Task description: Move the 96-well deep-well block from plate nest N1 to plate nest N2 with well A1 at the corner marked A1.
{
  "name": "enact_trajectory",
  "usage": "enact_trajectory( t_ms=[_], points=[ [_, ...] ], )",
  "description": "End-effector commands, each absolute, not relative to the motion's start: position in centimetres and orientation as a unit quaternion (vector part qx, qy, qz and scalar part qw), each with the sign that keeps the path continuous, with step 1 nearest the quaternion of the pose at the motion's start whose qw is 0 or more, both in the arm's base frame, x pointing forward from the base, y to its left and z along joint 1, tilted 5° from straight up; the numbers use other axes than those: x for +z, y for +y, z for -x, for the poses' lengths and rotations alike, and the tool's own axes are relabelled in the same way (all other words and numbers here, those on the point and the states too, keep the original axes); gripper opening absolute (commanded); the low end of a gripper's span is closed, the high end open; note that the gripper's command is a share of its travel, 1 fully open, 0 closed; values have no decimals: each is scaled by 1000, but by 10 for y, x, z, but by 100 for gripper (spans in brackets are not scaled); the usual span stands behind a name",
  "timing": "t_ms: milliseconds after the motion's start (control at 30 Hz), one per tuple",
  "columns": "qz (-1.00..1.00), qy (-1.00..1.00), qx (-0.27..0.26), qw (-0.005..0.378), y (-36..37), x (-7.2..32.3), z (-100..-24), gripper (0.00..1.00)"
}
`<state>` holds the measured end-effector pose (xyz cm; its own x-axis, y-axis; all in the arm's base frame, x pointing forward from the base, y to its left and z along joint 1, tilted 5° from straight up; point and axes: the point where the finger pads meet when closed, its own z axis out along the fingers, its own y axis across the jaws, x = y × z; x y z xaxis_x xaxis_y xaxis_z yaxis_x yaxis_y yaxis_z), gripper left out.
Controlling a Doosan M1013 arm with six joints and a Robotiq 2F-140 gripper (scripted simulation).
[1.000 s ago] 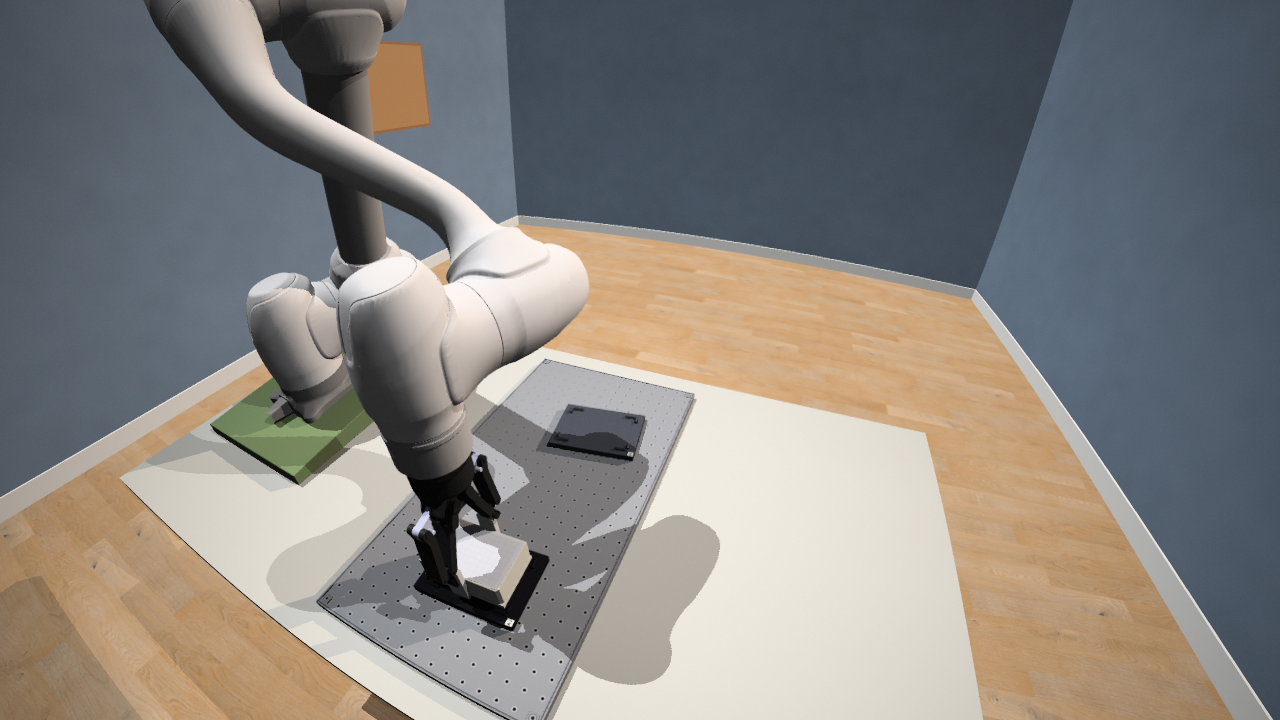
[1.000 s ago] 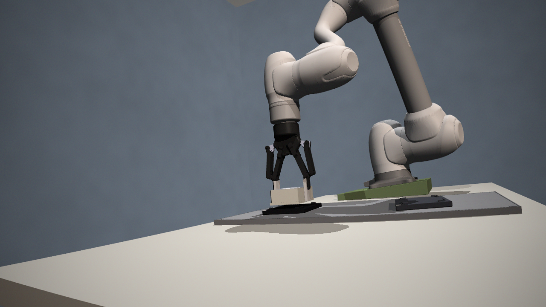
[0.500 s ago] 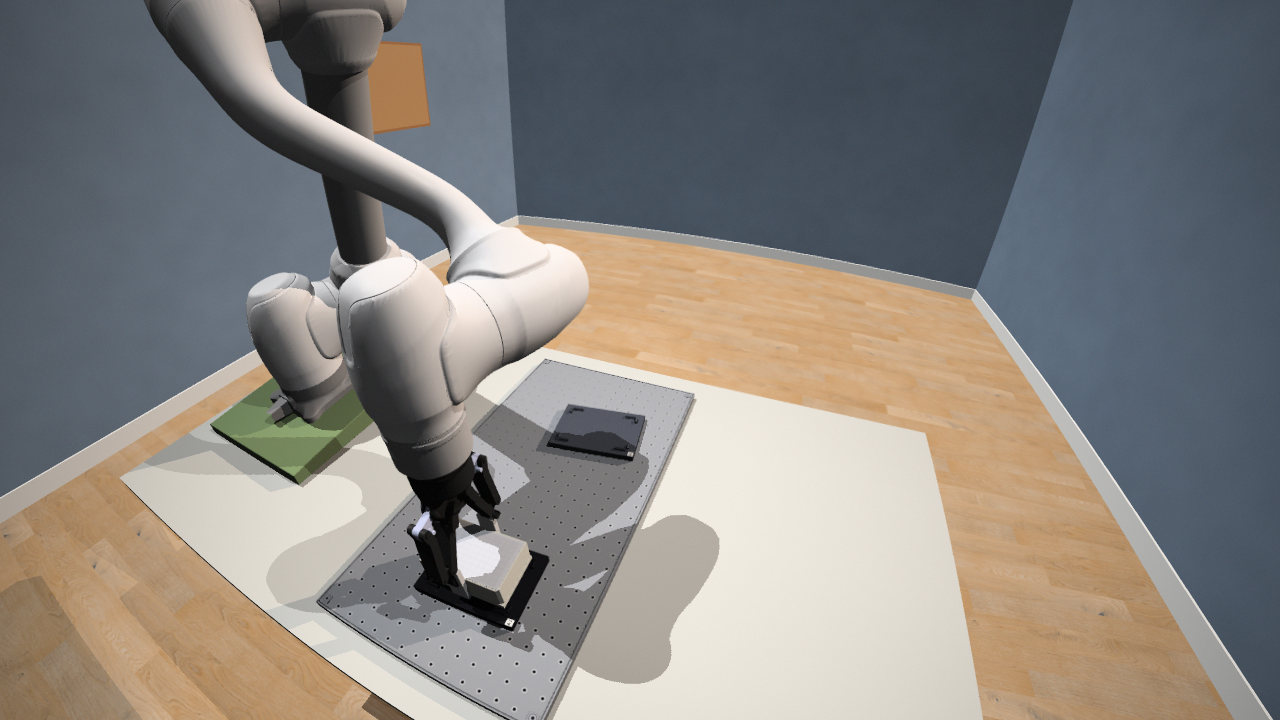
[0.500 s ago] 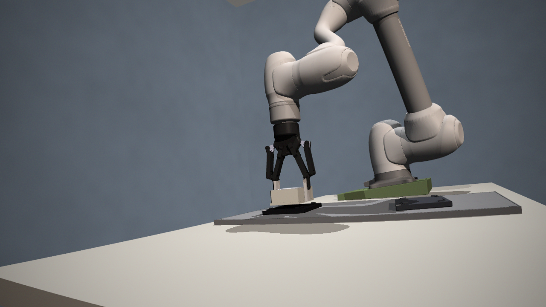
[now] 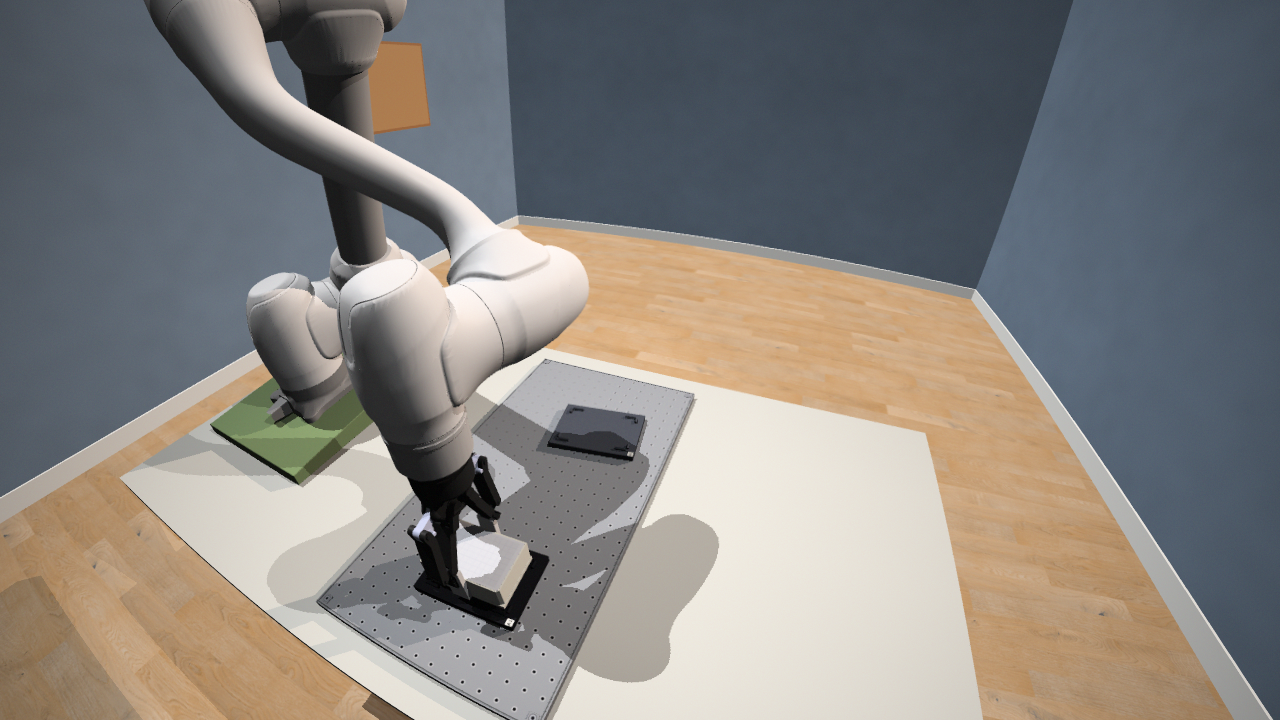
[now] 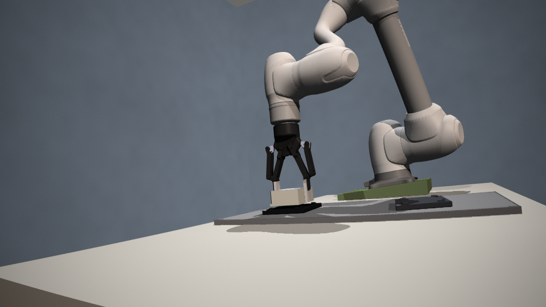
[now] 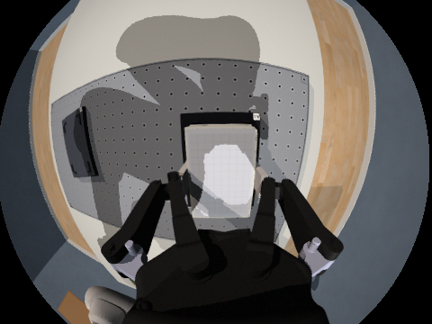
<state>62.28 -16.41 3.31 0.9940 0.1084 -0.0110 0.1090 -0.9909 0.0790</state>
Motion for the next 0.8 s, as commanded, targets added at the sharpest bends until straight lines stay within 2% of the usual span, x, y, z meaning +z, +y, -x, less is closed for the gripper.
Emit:
enact_trajectory(
  t_ms=[0,767],
  points=[
    [-998,54,-3,40,-164,33,-623,0],
    [-998,54,-3,40,-164,29,-623,0]
  ],
)
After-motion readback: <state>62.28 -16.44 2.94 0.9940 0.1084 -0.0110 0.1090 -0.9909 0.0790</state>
